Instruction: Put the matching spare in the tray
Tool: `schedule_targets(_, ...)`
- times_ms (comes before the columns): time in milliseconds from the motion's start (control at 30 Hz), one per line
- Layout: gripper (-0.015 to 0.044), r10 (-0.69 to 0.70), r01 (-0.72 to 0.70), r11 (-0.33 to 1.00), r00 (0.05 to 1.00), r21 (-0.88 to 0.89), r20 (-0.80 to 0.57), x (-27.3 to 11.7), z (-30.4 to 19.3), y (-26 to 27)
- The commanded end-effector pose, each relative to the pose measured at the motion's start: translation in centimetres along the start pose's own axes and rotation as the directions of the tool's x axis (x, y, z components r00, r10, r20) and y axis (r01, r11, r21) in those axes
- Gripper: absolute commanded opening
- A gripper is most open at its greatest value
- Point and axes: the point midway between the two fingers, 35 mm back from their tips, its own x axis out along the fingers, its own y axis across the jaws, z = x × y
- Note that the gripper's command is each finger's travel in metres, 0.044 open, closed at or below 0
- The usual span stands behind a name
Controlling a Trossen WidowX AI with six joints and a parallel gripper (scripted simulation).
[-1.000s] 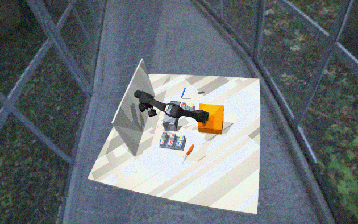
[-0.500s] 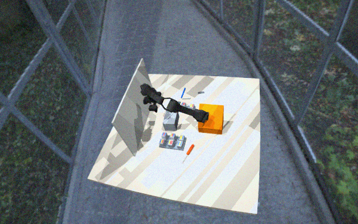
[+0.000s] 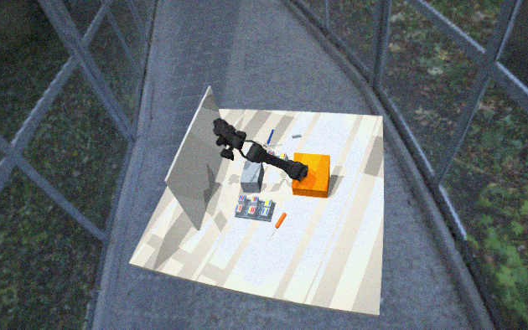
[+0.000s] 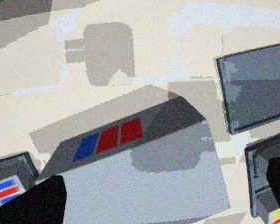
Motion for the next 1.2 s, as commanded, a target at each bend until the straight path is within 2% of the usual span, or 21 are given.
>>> schedule_targets(0,0.0440,-0.008,0.012,0.912,1.000,0.411,-0.012,1.5,-2.0,-6.6)
schedule_targets(200,0.0440,-0.008,0.017,0.556,1.000,0.831,-0.015,3.6,-5.7,-13.3)
schedule_targets(367,0.0440,0.002,0.019,0.199,1.000,0.980,-0.020,5.5,-9.0,-17.1)
schedule_targets(400,0.0440,0.003,0.019,0.169,1.000,0.985,-0.020,5.6,-9.3,-17.3)
schedule_targets(667,0.0440,0.003,0.020,0.164,1.000,0.986,-0.020,5.7,-9.3,-17.4)
schedule_targets(833,0.0309,0.004,0.019,0.164,1.000,0.986,-0.020,9.1,-9.7,-17.5)
schedule_targets(867,0.0300,0.004,0.019,0.164,1.000,0.986,-0.020,9.5,-9.8,-17.4)
schedule_targets(1167,0.0300,0.004,0.019,0.164,1.000,0.986,-0.020,9.7,-9.8,-17.4)
